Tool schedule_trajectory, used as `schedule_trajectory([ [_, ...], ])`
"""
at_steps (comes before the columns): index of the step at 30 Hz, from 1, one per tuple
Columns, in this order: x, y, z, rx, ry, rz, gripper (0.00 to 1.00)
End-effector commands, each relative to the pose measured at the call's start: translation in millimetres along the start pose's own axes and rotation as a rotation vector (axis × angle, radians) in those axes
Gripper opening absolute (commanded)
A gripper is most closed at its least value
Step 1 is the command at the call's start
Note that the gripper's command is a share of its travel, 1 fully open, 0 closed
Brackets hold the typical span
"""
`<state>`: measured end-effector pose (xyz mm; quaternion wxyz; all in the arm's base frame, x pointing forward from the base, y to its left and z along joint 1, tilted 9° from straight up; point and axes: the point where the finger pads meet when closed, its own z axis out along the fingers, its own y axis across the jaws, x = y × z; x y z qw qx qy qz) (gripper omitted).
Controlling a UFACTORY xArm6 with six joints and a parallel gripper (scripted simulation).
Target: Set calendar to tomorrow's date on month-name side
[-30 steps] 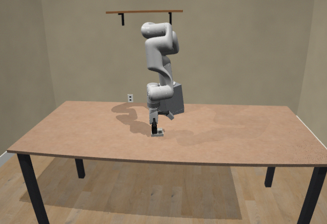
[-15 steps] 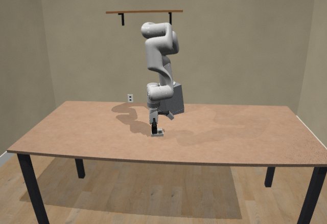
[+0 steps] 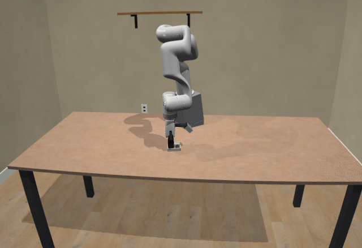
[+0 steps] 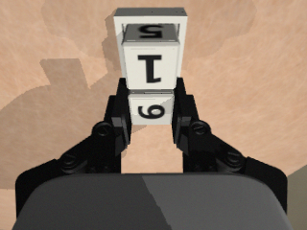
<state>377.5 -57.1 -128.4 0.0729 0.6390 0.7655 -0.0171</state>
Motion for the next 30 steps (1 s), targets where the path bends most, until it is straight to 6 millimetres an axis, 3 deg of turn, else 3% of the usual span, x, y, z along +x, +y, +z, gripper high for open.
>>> schedule_trajectory([
  [1,-0.2,1.2,-0.8,-0.002,-0.001,0.0,0.27],
  [27,-0.2,1.2,-0.8,-0.002,-0.001,0.0,0.27],
  [30,-0.2,1.2,-0.8,-0.002,-0.001,0.0,0.31],
])
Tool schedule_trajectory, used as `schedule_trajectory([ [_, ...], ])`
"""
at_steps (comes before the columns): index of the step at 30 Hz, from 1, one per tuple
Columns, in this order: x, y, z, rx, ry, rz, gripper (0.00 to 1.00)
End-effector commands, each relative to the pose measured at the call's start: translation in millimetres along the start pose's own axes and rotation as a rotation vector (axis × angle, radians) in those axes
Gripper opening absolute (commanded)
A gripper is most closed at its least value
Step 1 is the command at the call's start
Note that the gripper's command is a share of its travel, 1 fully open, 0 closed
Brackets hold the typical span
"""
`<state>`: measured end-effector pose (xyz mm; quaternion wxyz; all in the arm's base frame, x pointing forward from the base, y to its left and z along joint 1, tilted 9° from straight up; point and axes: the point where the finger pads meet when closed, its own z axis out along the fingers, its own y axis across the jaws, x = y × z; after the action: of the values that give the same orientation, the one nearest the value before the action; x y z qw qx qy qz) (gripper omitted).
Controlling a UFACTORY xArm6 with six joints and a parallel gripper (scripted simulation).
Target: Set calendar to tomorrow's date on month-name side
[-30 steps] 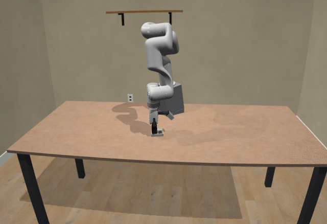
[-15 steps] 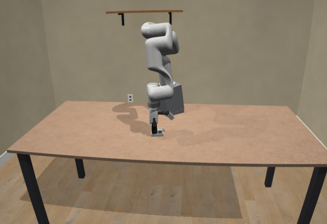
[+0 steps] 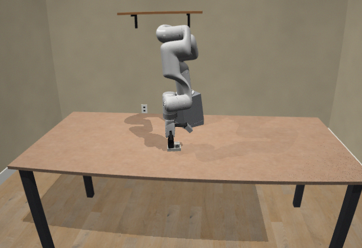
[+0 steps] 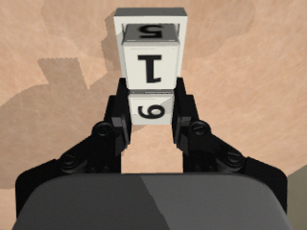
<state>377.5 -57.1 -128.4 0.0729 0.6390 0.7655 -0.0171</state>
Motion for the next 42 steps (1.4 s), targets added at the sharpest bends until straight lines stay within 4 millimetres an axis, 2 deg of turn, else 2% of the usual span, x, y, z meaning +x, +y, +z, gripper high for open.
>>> schedule_trajectory([
  [1,0,1,-1,-0.002,-0.001,0.0,0.35],
  [3,0,1,-1,-0.002,-0.001,0.0,0.35],
  [4,0,1,-1,-0.002,-0.001,0.0,0.39],
  [8,0,1,-1,-0.002,-0.001,0.0,0.39],
  [9,0,1,-1,-0.002,-0.001,0.0,0.43],
  [11,0,1,-1,-0.002,-0.001,0.0,0.43],
  [12,0,1,-1,-0.002,-0.001,0.0,0.47],
  [27,0,1,-4,-0.002,-0.001,0.0,0.47],
  [32,0,1,-18,-0.002,-0.001,0.0,0.47],
  [39,0,1,-56,-0.002,-0.001,0.0,0.47],
  [42,0,1,-61,-0.002,-0.001,0.0,0.47],
])
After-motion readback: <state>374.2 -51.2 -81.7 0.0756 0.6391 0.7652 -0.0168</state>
